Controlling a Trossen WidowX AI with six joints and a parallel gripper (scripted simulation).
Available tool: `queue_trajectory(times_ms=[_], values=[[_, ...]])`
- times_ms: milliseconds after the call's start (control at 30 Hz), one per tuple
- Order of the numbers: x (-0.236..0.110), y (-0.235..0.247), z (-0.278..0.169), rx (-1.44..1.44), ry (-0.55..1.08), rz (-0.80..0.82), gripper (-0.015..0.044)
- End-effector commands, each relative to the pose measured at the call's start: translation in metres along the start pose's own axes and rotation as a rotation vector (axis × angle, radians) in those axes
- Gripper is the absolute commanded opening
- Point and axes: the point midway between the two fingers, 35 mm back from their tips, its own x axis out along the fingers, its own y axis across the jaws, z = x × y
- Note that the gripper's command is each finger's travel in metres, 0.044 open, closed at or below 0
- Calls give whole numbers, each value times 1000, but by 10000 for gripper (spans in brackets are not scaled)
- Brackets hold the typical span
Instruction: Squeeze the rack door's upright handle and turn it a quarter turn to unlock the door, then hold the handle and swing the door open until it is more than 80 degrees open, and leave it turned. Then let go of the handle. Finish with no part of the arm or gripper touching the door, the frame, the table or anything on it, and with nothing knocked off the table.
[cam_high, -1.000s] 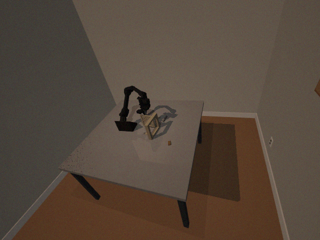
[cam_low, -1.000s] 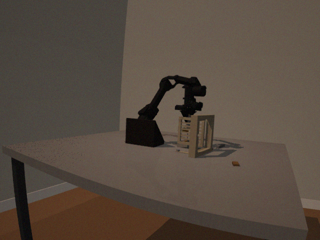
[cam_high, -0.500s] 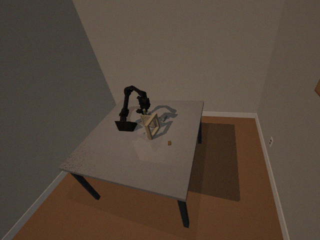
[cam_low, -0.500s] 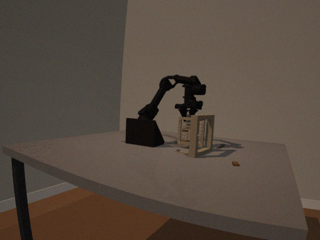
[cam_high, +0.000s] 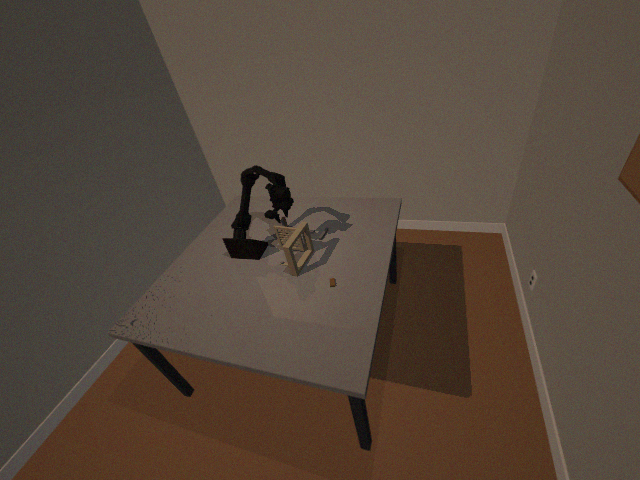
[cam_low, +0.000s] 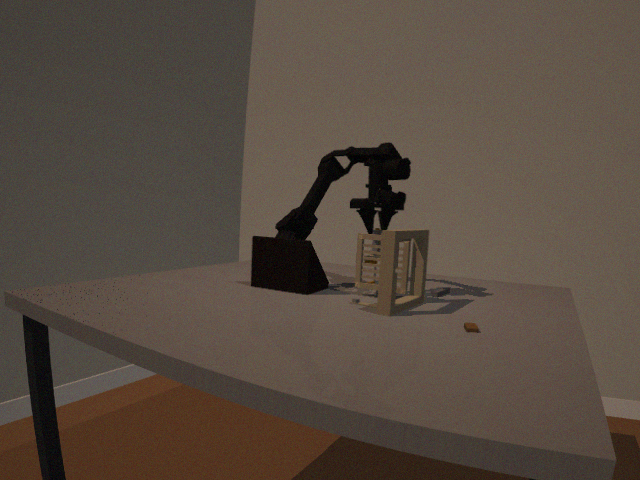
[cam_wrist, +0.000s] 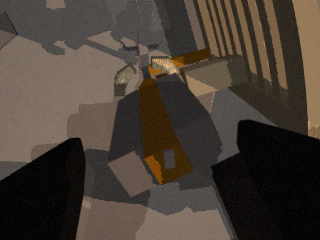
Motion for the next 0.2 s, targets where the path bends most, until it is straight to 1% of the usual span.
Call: queue_trajectory(times_ms=[0, 167], values=[[-10, 0, 0, -4, -14, -6, 286], [-18, 0, 0, -1, -22, -6, 286]])
